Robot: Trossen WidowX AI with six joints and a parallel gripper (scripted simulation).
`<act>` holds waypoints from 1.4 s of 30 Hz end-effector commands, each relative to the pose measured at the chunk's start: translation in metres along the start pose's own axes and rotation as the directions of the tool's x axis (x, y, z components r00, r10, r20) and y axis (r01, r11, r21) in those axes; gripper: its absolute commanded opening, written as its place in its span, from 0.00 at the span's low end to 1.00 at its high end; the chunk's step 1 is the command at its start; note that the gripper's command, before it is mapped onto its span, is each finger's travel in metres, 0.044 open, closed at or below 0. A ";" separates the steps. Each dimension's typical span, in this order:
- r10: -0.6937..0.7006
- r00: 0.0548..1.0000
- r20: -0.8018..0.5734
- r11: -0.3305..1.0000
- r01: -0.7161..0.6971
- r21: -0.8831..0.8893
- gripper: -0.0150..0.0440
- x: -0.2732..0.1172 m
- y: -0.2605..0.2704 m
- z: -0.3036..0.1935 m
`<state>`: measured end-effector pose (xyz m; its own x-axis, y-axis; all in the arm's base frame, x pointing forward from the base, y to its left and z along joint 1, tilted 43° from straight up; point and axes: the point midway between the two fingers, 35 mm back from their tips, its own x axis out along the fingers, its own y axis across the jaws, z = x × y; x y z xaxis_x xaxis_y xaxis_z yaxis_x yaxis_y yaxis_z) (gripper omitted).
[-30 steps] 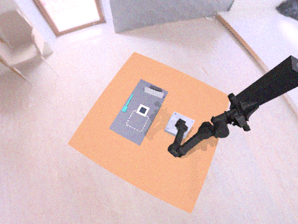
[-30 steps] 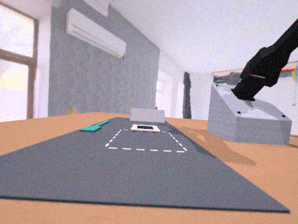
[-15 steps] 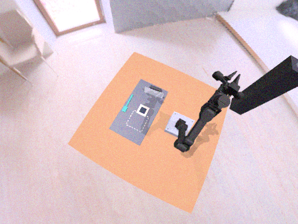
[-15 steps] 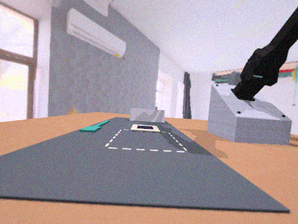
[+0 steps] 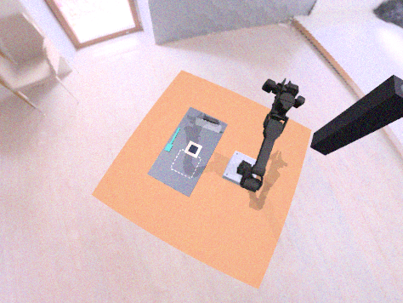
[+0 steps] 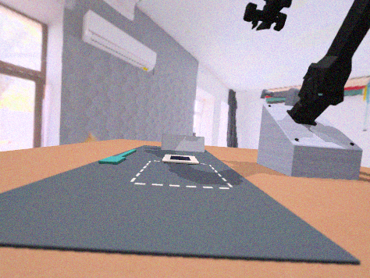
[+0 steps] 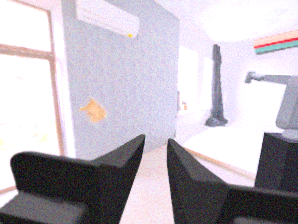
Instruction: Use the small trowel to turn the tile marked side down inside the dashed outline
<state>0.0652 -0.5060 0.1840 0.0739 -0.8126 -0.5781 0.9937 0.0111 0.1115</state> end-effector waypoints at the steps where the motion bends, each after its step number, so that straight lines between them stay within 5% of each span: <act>1: 0.068 0.989 -0.131 0.998 -0.069 -0.003 0.42 0.021 0.033 -0.037; 19: 0.186 0.728 -0.660 0.975 -0.220 0.031 0.42 0.054 0.136 -0.222; 42: -0.011 0.076 -0.997 0.991 -0.134 -0.021 0.42 -0.017 0.185 -0.456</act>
<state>0.2825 -0.2548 -0.1399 0.1264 0.4279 -0.8949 0.9684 0.1423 0.2049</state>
